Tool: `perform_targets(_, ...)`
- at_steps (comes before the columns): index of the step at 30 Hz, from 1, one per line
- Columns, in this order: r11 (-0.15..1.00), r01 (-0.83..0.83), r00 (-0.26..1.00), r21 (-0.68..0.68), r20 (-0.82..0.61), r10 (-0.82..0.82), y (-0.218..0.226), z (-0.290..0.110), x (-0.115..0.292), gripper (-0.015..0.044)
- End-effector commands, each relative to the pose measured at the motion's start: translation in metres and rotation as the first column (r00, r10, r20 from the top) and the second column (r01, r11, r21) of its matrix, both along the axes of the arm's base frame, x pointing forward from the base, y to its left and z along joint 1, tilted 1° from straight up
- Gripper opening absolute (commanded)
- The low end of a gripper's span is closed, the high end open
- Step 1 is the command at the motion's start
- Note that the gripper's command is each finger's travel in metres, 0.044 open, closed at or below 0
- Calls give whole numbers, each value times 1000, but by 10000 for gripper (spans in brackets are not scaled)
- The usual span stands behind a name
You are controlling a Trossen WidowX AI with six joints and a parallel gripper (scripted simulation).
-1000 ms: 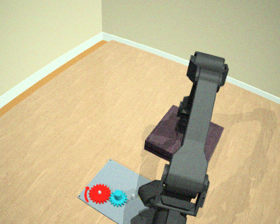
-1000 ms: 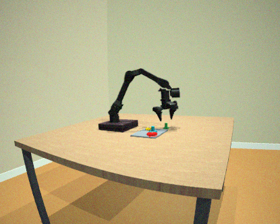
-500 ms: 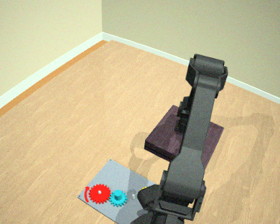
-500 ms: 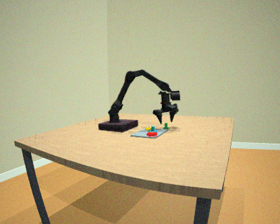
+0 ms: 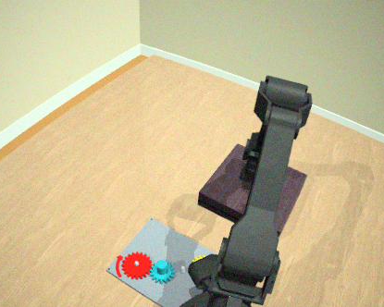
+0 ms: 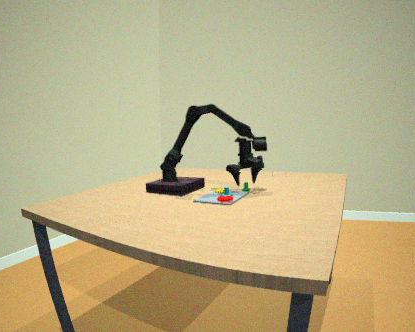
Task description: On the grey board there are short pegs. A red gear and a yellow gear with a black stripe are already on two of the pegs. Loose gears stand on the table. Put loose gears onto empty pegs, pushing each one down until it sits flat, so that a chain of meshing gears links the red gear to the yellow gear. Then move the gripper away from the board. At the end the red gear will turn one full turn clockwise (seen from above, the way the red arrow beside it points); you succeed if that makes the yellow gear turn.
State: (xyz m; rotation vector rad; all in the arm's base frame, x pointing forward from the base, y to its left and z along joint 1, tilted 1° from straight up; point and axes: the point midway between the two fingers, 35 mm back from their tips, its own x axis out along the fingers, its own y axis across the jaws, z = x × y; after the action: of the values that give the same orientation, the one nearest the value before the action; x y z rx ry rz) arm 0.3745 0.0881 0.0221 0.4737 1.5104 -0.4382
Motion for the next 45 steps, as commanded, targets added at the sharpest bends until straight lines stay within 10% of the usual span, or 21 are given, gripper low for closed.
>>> perform_targets(1,1000,4,1000,2,-4,-4,0,-2,-1,440)
perform_targets(16,1000,4,1000,2,-4,-4,0,-2,-1,46)
perform_targets(45,1000,4,1000,2,-3,-4,0,44,7,0)
